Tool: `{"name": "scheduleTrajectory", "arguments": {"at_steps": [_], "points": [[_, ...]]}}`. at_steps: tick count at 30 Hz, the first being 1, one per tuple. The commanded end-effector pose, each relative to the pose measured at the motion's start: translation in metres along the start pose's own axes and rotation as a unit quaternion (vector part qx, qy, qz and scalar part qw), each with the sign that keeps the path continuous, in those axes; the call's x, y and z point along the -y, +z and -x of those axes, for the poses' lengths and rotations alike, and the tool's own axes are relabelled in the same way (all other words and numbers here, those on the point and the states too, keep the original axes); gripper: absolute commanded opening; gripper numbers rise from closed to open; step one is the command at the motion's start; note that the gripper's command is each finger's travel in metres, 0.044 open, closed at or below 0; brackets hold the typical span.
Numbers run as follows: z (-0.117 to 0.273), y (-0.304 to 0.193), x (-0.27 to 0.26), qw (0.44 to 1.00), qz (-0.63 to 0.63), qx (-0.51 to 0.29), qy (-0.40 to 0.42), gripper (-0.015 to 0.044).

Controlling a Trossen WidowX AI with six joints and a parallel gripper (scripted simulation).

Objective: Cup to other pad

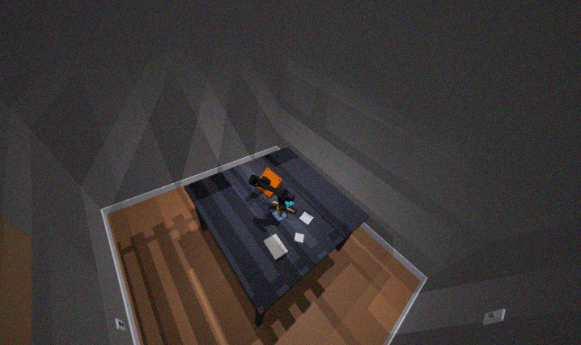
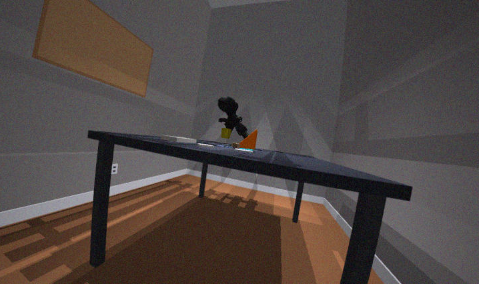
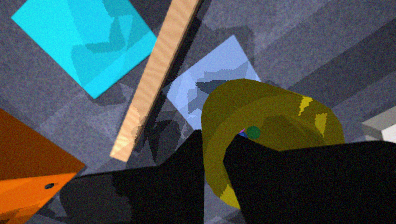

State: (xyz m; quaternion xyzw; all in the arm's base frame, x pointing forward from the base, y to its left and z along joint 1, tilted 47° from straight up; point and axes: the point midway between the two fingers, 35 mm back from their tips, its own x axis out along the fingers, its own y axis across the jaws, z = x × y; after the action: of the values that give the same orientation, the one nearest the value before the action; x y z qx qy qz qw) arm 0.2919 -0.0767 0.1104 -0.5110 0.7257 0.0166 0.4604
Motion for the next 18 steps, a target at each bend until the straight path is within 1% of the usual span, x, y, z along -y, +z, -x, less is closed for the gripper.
{"name": "scheduleTrajectory", "arguments": {"at_steps": [1, 7, 18], "points": [[0.000, 0.000, 0.000, 1.000, 0.001, 0.000, 0.000, 0.0000], [0.000, 0.003, -0.004, 1.000, 0.001, 0.001, 0.000, 0.0000], [0.003, 0.020, -0.028, 1.000, -0.001, 0.001, 0.003, 0.0000]]}}
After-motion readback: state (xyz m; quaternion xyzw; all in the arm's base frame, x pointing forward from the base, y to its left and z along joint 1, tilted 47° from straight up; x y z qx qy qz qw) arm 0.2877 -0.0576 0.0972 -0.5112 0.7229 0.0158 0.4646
